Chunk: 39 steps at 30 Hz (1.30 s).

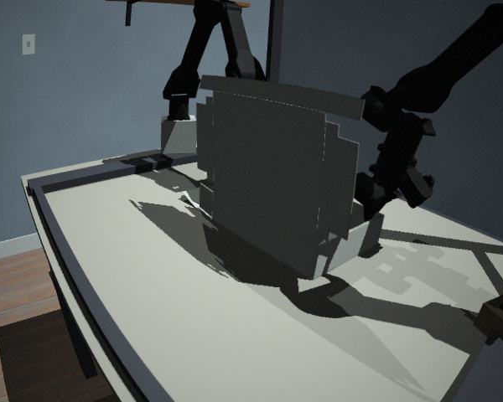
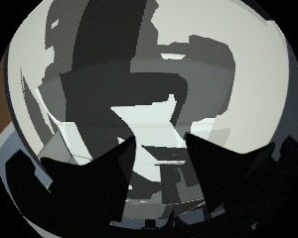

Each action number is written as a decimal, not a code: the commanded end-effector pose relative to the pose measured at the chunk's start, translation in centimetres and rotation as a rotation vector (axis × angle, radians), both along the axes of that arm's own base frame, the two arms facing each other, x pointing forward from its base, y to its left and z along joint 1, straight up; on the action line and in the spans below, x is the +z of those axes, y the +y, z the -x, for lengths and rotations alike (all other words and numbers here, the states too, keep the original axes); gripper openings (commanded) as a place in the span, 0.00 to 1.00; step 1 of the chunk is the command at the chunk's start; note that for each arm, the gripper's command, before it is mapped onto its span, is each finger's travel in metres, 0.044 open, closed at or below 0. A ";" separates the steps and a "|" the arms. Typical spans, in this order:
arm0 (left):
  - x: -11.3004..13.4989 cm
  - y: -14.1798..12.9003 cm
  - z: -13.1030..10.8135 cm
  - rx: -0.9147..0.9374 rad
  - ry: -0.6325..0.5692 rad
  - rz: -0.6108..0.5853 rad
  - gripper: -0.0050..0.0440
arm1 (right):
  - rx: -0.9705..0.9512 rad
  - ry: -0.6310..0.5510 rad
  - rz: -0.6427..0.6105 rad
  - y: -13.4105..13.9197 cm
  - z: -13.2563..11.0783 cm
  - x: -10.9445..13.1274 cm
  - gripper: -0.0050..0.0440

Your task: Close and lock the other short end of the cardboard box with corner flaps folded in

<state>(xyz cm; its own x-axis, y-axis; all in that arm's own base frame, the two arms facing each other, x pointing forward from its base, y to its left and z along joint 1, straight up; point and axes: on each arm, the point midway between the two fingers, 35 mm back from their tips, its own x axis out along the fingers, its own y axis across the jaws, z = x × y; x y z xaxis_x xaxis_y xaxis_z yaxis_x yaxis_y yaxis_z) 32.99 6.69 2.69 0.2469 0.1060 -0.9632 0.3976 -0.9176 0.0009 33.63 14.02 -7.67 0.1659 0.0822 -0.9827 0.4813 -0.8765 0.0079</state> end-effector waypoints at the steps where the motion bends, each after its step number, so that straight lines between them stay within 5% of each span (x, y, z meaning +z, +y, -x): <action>1: 0.5 0.0 -0.2 -0.003 -0.013 -0.001 0.11 | 0.115 -0.058 0.029 -0.5 -1.6 1.9 0.54; 39: 0.5 0.0 -0.2 -0.003 -0.013 0.000 0.11 | 1.952 -0.112 0.321 -0.2 -1.5 3.0 0.10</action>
